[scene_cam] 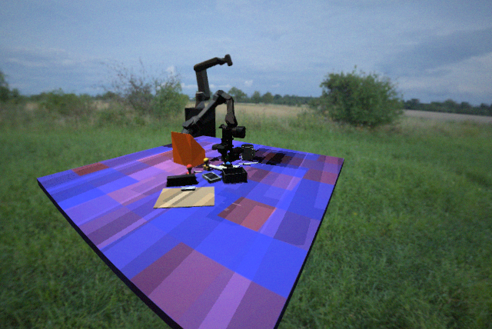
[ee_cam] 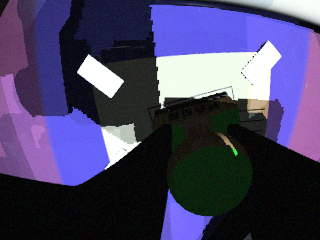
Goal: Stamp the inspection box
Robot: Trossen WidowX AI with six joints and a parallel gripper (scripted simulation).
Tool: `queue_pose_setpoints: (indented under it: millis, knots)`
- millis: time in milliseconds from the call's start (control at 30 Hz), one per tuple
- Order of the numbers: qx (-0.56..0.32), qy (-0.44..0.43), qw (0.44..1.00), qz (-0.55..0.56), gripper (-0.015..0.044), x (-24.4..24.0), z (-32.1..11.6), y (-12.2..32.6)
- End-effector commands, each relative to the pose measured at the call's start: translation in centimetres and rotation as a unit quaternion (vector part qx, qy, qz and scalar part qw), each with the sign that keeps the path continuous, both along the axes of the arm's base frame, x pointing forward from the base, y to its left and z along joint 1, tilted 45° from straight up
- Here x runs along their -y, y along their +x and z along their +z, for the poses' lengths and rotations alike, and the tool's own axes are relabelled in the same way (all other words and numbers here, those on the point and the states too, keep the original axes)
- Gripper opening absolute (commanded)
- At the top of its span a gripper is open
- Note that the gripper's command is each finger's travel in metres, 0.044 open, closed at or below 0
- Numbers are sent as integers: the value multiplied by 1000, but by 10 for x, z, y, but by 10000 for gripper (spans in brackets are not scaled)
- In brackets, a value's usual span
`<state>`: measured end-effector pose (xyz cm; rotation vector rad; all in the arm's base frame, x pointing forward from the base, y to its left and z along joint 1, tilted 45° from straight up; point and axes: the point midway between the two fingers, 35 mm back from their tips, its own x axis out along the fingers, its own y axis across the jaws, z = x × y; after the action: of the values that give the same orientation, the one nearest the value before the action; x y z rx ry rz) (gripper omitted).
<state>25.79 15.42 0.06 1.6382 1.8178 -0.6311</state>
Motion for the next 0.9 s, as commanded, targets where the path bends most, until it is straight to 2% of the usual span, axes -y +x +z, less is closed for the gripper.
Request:
queue_pose_setpoints:
  millis: [0,867]
  knots:
    - [-1,2,1000,1,0,-1,0,0]
    - [-1,2,1000,1,0,5,6,0]
